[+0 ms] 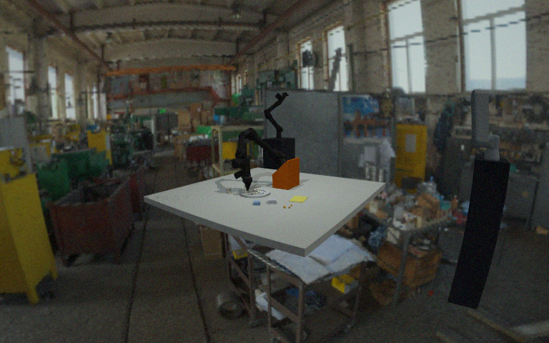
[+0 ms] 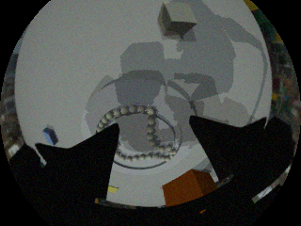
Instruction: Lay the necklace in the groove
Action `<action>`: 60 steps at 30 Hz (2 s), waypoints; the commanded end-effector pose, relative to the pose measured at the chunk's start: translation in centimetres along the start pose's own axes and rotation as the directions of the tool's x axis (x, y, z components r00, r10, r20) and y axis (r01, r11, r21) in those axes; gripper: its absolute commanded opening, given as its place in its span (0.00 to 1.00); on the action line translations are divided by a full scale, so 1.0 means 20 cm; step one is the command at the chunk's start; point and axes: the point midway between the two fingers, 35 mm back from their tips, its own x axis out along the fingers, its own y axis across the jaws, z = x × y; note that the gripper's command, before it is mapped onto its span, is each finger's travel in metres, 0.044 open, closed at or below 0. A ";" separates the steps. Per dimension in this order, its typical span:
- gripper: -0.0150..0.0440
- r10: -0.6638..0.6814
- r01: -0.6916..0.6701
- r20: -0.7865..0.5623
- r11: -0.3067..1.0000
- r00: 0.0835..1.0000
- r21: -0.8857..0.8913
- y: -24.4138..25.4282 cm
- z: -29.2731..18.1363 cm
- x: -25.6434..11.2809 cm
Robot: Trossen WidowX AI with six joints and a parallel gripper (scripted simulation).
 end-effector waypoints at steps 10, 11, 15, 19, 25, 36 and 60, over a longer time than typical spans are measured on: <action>0.46 0.012 -0.014 0.014 0.993 1.000 0.119 0.02 -0.02 -0.08; 0.46 0.012 -0.014 0.014 0.993 1.000 0.119 0.02 -0.02 -0.06; 0.46 0.017 -0.019 0.015 0.993 1.000 0.117 0.02 -0.02 -0.08; 0.46 0.016 -0.018 0.015 0.993 1.000 0.117 0.02 -0.02 -0.06; 0.46 0.015 -0.016 0.015 0.993 1.000 0.118 0.02 -0.02 -0.01; 0.46 0.011 -0.013 0.015 0.993 1.000 0.118 0.02 -0.02 0.08; 0.25 0.010 -0.012 0.018 0.992 1.000 0.126 0.01 -0.01 0.07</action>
